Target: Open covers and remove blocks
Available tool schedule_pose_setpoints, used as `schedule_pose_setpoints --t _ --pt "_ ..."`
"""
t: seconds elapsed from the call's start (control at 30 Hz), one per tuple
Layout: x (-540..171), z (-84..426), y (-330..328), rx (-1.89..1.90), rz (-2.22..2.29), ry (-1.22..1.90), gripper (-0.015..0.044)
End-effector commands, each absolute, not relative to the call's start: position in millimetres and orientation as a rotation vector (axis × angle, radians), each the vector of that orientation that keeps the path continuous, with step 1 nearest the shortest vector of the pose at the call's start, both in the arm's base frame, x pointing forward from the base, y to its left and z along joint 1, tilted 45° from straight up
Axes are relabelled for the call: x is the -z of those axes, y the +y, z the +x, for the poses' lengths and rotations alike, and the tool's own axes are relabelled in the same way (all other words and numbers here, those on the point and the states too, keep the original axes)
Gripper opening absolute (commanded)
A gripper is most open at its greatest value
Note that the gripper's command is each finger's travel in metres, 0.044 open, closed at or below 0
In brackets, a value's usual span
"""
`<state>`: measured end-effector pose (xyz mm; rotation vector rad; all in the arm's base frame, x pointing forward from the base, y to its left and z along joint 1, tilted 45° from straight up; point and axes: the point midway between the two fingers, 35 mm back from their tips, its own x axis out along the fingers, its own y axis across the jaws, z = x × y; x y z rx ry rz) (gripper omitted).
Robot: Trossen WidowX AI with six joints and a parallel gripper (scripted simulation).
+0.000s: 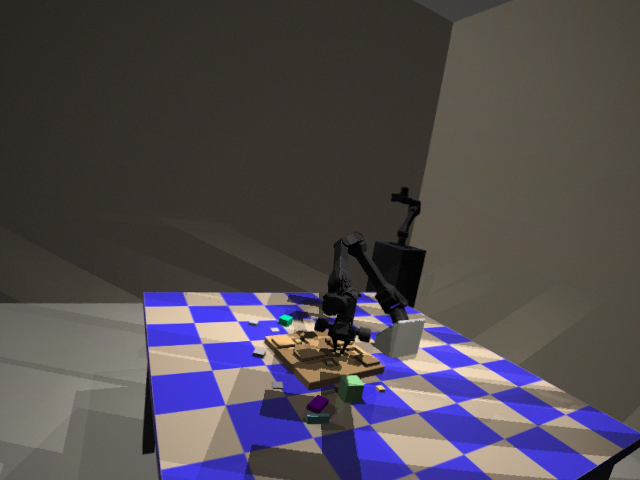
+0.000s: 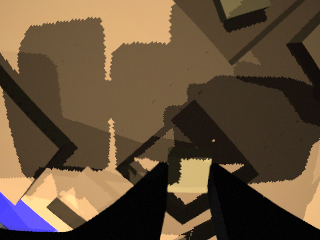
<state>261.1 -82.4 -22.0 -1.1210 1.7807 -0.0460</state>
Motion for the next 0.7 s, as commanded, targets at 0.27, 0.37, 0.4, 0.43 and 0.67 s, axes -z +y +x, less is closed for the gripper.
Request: schedule_pose_setpoints --t 0.27,0.37,0.4,0.43,0.67 --pt "10 265 -70 0.046 -1.118 1.773 0.0080" --pt "8 265 -67 0.046 -1.118 1.773 0.0080" --pt "7 265 -67 0.045 -1.118 1.774 0.0080" --pt "6 265 -66 0.045 -1.118 1.774 0.0080" --pt "-1 266 -59 0.044 -1.120 1.775 0.0080"
